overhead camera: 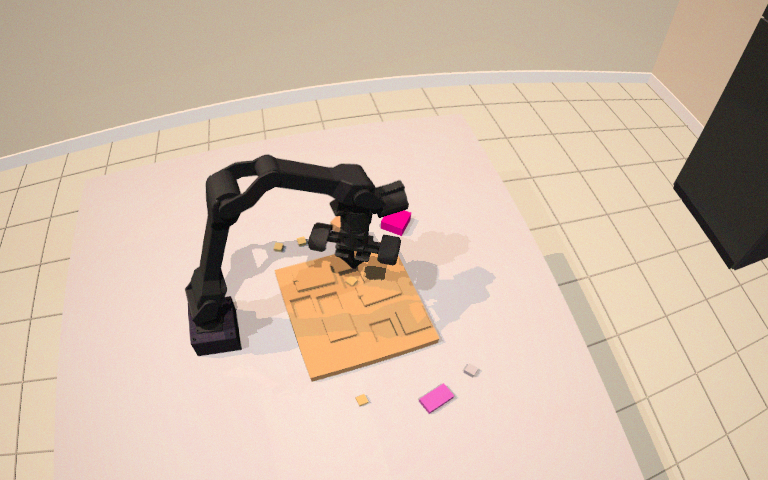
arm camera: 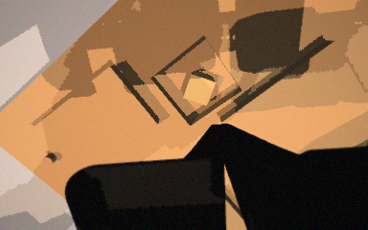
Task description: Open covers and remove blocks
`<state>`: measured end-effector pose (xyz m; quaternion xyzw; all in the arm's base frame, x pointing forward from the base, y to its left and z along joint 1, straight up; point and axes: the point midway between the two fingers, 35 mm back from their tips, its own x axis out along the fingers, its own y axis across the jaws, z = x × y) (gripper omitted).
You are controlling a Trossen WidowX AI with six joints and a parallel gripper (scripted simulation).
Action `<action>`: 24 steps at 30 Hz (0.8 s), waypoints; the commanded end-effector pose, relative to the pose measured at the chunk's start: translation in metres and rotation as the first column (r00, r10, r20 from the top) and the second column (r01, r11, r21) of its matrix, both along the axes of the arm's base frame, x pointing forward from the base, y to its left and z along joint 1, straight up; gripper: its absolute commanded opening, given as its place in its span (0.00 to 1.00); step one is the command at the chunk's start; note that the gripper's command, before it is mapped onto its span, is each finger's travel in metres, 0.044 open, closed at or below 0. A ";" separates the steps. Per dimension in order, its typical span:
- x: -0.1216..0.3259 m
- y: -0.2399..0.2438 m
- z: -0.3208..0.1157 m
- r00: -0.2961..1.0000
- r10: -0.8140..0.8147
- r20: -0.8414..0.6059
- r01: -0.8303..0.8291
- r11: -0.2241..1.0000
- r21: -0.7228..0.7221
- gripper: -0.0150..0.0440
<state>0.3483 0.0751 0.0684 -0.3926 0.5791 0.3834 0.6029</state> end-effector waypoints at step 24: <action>-0.003 0.008 -0.001 0.412 0.911 -0.013 -0.911 0.411 -0.038 0.25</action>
